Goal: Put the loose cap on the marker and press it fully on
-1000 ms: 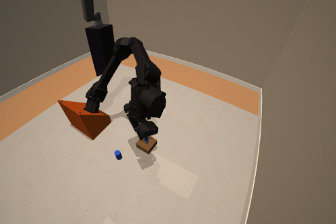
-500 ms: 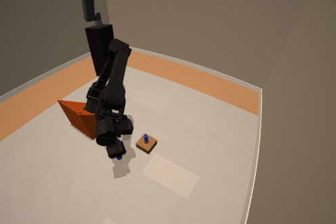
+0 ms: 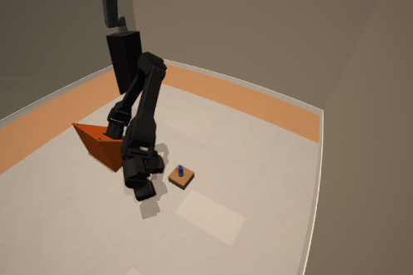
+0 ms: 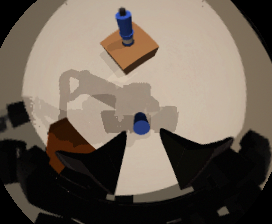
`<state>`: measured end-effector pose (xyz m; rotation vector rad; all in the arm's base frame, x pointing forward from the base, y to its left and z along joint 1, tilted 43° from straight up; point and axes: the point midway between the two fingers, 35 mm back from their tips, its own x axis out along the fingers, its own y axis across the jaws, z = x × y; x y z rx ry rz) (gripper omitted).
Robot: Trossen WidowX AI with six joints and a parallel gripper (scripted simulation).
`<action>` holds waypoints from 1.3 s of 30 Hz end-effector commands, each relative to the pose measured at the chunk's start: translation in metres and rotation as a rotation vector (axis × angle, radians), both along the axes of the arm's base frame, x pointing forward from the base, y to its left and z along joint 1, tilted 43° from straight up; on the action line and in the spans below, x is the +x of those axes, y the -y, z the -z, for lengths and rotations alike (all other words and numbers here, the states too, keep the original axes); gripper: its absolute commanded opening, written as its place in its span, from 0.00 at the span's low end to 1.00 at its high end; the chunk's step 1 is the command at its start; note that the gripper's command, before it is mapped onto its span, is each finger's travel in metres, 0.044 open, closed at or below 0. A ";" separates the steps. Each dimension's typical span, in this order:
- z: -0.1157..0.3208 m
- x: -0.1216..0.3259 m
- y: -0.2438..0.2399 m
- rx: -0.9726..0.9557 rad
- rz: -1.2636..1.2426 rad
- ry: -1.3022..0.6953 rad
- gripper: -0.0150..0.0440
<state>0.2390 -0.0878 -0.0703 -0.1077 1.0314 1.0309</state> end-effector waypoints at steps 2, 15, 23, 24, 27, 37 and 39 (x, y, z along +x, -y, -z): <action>0.006 0.001 -0.006 0.004 0.004 0.000 0.67; 0.022 0.004 -0.020 0.005 0.005 0.000 0.67; 0.031 0.004 -0.029 0.006 0.004 0.001 0.67; 0.032 0.005 -0.030 0.006 0.004 0.001 0.67; 0.036 0.005 -0.033 0.007 0.004 0.001 0.67; 0.039 0.005 -0.036 0.007 0.004 0.001 0.46; 0.039 0.005 -0.036 0.007 0.004 0.001 0.44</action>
